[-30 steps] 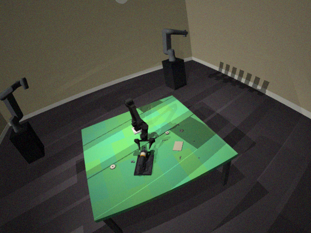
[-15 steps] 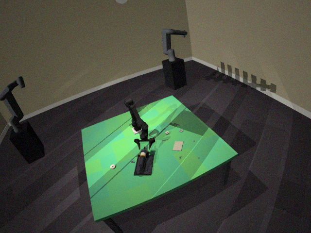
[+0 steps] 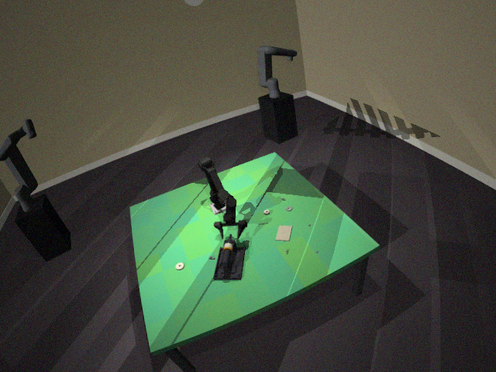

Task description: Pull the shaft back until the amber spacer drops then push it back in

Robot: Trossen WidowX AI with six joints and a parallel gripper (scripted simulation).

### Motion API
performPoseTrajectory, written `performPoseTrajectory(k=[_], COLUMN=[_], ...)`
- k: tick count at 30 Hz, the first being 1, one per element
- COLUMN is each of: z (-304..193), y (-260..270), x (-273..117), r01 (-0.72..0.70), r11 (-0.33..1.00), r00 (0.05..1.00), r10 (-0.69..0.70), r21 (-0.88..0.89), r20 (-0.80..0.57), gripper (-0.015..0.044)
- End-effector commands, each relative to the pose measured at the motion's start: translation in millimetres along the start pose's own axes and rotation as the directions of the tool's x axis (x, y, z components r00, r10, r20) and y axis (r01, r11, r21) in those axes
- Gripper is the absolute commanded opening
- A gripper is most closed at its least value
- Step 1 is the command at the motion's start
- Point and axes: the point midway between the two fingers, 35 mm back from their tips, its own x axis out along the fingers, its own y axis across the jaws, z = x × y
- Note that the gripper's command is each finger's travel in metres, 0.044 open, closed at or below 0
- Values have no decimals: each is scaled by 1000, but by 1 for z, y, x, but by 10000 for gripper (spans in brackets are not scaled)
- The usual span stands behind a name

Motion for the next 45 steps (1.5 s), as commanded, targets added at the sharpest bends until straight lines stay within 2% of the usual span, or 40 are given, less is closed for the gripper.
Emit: performPoseTrajectory(k=[1,12,35,45], z=[0,1,1,0], y=[1,1,2,0], x=[2,17,18,18], r01=[-4,-4,-4,0], r11=[1000,1000,1000,1000], r00=[1000,1000,1000,1000], r10=[4,4,4,0], r21=[-2,-3,-2,-1], r20=[0,1,2,0], gripper=[440,440,440,177])
